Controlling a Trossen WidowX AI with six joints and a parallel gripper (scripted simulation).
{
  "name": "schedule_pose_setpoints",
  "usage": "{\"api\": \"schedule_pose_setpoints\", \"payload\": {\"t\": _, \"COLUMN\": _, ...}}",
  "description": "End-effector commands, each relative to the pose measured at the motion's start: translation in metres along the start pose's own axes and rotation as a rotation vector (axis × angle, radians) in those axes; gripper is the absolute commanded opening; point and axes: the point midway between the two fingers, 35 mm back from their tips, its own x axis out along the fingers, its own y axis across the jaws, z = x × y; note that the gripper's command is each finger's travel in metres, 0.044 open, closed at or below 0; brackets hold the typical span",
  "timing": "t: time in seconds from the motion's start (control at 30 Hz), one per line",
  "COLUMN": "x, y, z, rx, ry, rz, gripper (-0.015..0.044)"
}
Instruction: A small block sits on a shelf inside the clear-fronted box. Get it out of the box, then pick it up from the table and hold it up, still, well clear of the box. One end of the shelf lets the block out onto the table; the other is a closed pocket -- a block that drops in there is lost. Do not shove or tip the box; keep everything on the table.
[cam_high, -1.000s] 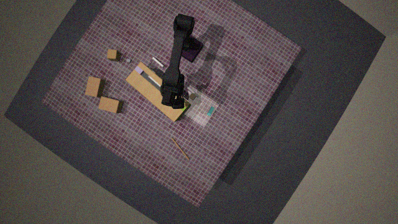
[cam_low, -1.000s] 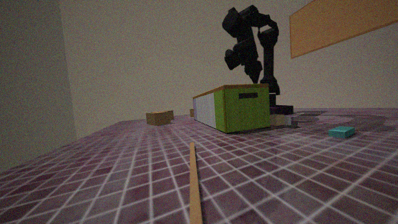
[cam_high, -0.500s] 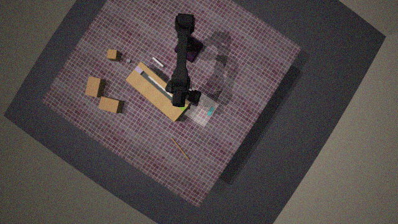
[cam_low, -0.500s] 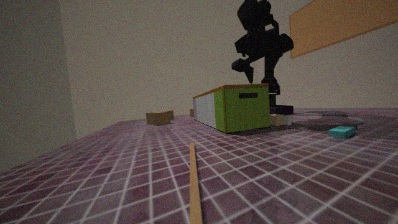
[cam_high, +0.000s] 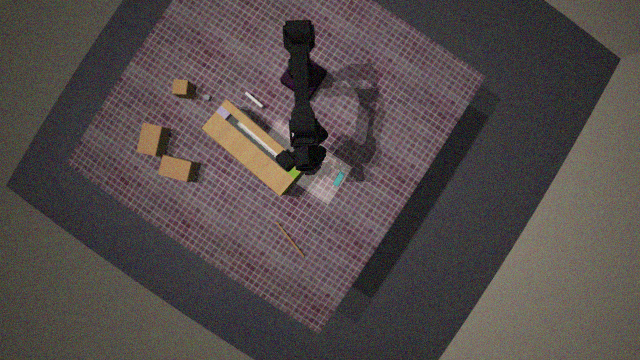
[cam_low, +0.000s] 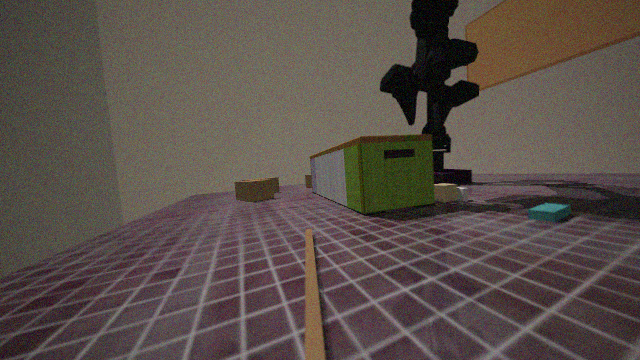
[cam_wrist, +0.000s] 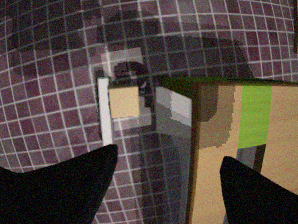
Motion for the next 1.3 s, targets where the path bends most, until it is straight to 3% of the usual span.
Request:
{"api": "schedule_pose_setpoints", "payload": {"t": 0.0, "x": -0.008, "y": 0.009, "z": 0.009, "rx": -0.947, "ry": 0.094, "rz": -0.092, "gripper": 0.0285}}
{"api": "schedule_pose_setpoints", "payload": {"t": 0.33, "x": -0.013, "y": 0.016, "z": 0.016, "rx": -1.666, "ry": 0.203, "rz": -0.102, "gripper": 0.0285}}
{"api": "schedule_pose_setpoints", "payload": {"t": 0.87, "x": -0.011, "y": 0.017, "z": 0.016, "rx": -1.686, "ry": 0.206, "rz": -0.102, "gripper": 0.0285}}
{"api": "schedule_pose_setpoints", "payload": {"t": 1.07, "x": 0.069, "y": 0.032, "z": 0.011, "rx": -1.685, "ry": 0.206, "rz": -0.103, "gripper": 0.0285}}
{"api": "schedule_pose_setpoints", "payload": {"t": 1.27, "x": 0.079, "y": 0.035, "z": 0.008, "rx": -1.686, "ry": 0.206, "rz": -0.102, "gripper": 0.0285}}
